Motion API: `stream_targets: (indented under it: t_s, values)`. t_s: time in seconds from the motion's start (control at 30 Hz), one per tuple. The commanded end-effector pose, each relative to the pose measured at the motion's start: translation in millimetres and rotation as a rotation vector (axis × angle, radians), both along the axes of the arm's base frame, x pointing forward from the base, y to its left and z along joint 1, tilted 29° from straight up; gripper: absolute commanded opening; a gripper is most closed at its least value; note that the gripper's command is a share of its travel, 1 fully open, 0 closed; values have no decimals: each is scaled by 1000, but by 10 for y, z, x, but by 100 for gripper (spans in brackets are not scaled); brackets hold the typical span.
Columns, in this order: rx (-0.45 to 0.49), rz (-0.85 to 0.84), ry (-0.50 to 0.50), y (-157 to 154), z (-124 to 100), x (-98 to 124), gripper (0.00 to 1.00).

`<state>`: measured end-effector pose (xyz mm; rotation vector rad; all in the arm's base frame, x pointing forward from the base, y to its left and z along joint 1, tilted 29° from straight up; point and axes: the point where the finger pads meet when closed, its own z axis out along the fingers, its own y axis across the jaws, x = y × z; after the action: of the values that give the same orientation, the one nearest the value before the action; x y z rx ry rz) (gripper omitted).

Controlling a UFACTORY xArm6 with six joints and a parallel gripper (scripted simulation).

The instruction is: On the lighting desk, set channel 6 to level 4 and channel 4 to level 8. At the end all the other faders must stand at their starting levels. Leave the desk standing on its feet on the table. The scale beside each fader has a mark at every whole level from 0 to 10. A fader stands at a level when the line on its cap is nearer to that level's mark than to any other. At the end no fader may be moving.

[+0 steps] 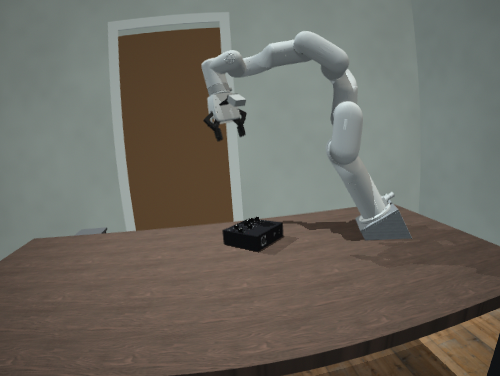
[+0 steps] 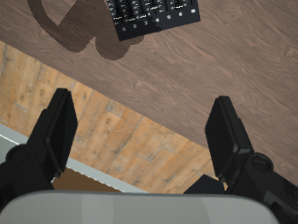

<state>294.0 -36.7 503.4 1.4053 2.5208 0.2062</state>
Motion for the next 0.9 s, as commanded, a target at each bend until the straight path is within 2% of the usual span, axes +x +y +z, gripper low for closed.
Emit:
stream_targets:
  t_s: [0.0,0.17,0.87]
  values:
    - [52,191,101,31,426,-186,100]
    - [61,298,117,69,625,-312,100]
    - [62,301,118,70,632,-317,100]
